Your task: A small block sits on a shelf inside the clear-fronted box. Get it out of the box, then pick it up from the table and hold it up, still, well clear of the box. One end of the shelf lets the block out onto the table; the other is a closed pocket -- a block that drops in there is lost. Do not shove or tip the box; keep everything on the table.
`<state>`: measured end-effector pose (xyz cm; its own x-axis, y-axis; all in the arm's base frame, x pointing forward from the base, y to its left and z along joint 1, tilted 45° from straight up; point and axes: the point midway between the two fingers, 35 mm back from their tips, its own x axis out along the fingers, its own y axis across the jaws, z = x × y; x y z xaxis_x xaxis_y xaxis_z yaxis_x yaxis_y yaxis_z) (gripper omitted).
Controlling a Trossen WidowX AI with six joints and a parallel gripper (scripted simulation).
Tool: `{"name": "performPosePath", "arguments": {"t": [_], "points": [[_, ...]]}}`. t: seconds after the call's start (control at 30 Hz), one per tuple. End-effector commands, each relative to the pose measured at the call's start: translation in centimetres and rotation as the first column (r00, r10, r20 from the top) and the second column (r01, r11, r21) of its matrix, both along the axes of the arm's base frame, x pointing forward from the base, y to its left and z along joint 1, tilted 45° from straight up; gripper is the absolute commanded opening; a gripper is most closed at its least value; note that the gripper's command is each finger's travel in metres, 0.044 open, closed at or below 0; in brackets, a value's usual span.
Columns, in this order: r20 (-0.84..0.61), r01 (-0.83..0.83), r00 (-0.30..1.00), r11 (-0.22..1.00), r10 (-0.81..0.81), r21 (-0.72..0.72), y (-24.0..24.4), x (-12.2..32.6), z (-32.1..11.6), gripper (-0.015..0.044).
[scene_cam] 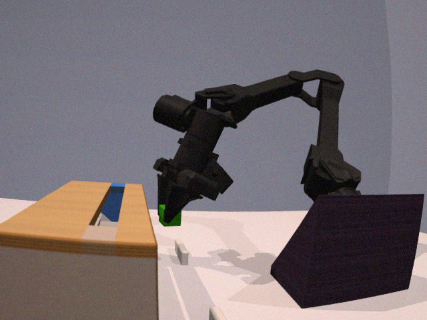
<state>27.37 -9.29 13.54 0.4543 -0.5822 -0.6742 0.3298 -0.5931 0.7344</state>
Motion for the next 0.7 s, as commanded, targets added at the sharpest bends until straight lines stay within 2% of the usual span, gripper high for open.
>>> {"name": "performPosePath", "arguments": {"t": [0.0, 0.33, 0.67], "points": [[-0.11, -0.115, 0.988, 0.991, 0.107, -0.074, 0.5, -0.1, 0.1, 0.0], [-0.397, -0.409, 0.862, 0.894, 0.314, -0.181, 1.5, -0.4, -0.2, 0.0], [-0.664, -0.682, 0.617, 0.708, 0.422, -0.184, 2.4, -0.8, -0.3, 0.0]]}}
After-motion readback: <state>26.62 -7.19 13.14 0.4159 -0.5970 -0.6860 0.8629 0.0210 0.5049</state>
